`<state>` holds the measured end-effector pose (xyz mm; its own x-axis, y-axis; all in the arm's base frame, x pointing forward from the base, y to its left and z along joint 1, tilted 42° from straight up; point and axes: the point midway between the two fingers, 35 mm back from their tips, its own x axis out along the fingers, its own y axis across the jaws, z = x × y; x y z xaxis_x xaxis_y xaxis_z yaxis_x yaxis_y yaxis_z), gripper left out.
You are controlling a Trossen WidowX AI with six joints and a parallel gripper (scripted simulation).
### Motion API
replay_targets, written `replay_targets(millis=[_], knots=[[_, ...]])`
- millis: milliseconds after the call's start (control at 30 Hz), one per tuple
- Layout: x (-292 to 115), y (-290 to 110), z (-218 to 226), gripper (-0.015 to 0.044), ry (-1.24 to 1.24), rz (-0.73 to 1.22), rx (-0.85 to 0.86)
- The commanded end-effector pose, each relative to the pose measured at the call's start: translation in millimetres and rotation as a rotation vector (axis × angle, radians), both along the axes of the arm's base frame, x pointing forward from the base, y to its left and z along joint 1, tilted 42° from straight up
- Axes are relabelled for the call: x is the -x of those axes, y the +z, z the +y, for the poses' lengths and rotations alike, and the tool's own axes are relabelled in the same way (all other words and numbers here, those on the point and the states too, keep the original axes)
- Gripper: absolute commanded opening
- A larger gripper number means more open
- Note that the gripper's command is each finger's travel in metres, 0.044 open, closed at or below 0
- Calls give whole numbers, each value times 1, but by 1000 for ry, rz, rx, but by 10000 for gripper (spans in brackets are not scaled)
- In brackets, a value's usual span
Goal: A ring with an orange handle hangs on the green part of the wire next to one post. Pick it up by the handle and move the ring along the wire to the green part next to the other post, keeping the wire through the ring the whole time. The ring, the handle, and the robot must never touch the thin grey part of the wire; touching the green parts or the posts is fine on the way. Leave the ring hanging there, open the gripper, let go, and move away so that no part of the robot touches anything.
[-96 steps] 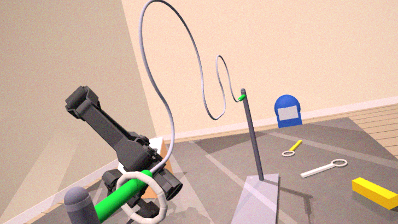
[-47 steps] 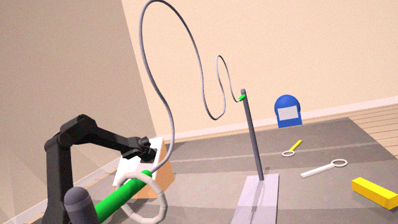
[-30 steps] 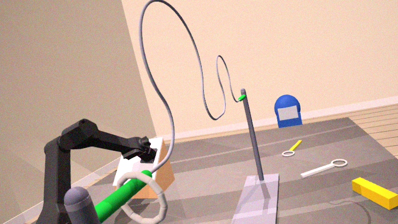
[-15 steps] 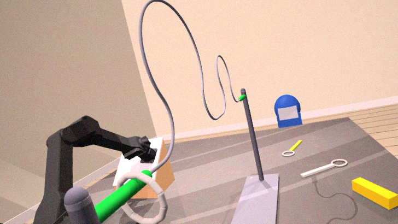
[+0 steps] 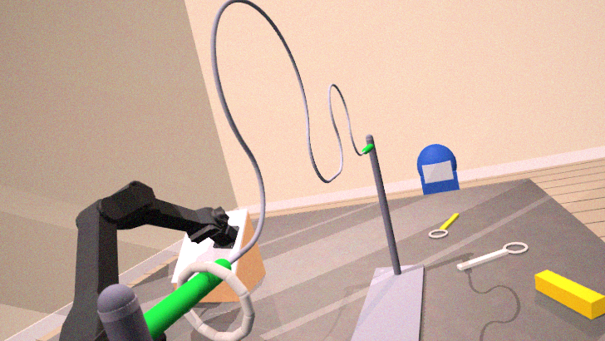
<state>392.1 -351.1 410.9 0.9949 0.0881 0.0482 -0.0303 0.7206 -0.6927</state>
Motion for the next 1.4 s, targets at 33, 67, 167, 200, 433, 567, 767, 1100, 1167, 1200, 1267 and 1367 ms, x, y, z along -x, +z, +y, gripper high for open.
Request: replay_targets(millis=[33,67,167,200,433,567,767,1100,1167,1200,1267,1367], knots=[[-9,2,1,160,1,-3,5],[-10,2,2,160,1,-3,5],[-15,2,2,160,1,-3,5],[-17,2,2,160,1,-3,5],[-28,3,4,160,1,-4,4],[-34,3,5,160,1,-4,4],[-40,3,6,160,1,-5,4],[-40,3,6,160,1,-5,4],[-40,3,6,160,1,-5,4],[-40,3,6,160,1,-5,4],[-40,3,6,160,1,-5,4],[-40,3,6,160,1,-5,4]])
